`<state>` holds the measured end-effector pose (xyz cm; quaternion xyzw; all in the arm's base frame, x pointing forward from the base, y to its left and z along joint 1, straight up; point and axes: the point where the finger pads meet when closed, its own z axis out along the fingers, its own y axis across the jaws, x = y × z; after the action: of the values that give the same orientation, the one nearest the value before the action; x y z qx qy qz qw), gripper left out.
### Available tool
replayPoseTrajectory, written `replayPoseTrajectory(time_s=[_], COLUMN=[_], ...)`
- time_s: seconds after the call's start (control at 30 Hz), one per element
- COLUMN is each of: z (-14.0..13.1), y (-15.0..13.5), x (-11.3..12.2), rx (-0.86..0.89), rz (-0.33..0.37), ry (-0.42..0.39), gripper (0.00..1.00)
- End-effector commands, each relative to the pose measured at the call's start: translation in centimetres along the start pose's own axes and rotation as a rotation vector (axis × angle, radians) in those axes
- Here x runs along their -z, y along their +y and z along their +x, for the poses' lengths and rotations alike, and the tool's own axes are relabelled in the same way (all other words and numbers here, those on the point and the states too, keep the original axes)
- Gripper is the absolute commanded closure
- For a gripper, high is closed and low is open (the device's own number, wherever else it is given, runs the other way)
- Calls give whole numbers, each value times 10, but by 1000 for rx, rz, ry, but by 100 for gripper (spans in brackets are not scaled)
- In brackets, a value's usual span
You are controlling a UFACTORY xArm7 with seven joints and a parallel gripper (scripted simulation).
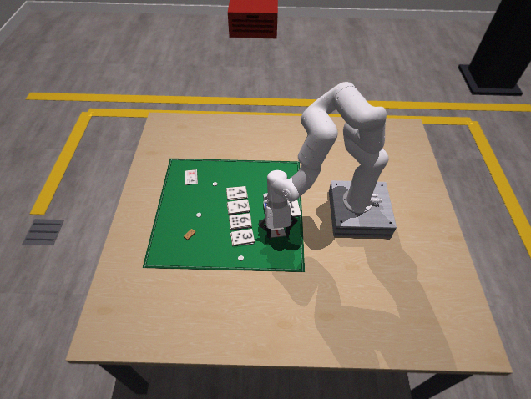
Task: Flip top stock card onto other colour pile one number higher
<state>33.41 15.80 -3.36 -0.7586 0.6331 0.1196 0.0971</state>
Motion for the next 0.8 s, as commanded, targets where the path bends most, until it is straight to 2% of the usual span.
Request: replayPoseTrajectory(time_s=[0.0,0.77], z=[-1,-3], y=[-1,-1], x=[-3,-20], rx=[1,0], rz=[2,3], ry=[40,228], gripper=[26,26])
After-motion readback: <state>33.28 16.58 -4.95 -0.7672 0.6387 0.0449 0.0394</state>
